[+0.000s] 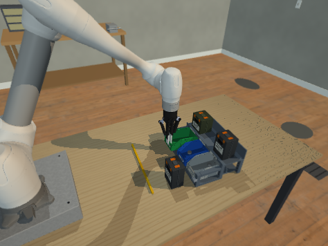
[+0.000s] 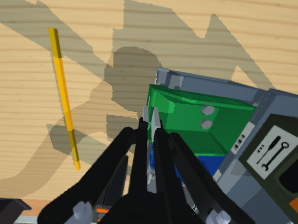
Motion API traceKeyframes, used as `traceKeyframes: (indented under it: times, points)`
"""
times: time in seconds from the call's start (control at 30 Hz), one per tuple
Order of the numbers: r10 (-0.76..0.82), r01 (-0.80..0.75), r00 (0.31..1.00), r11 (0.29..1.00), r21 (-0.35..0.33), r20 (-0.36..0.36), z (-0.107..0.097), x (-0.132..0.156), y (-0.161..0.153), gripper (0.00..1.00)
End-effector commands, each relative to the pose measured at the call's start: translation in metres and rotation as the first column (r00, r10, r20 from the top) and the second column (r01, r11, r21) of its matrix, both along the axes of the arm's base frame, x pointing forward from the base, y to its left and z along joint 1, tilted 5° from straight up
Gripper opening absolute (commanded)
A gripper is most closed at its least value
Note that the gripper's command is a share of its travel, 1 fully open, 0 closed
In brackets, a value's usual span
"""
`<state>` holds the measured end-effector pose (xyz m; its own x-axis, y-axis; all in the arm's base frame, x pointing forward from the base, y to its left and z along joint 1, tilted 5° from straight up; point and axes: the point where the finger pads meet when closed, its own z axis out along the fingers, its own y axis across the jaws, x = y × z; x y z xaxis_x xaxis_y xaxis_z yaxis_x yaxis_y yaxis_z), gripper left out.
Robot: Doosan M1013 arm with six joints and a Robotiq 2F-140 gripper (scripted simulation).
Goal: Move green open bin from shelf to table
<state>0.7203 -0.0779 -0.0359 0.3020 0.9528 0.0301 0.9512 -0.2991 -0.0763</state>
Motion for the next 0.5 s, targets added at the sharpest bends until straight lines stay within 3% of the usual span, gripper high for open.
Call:
traceKeyframes:
  times: [0.0, 0.07, 0.47]
  points:
    - [0.0, 0.0, 1.0, 1.0, 0.0, -0.001, 0.001, -0.014, 0.004, 0.0]
    - [0.0, 0.0, 1.0, 1.0, 0.0, 0.0, 0.002, -0.025, 0.008, 0.0]
    - [0.0, 0.0, 1.0, 1.0, 0.0, 0.0, 0.002, -0.025, 0.008, 0.0]
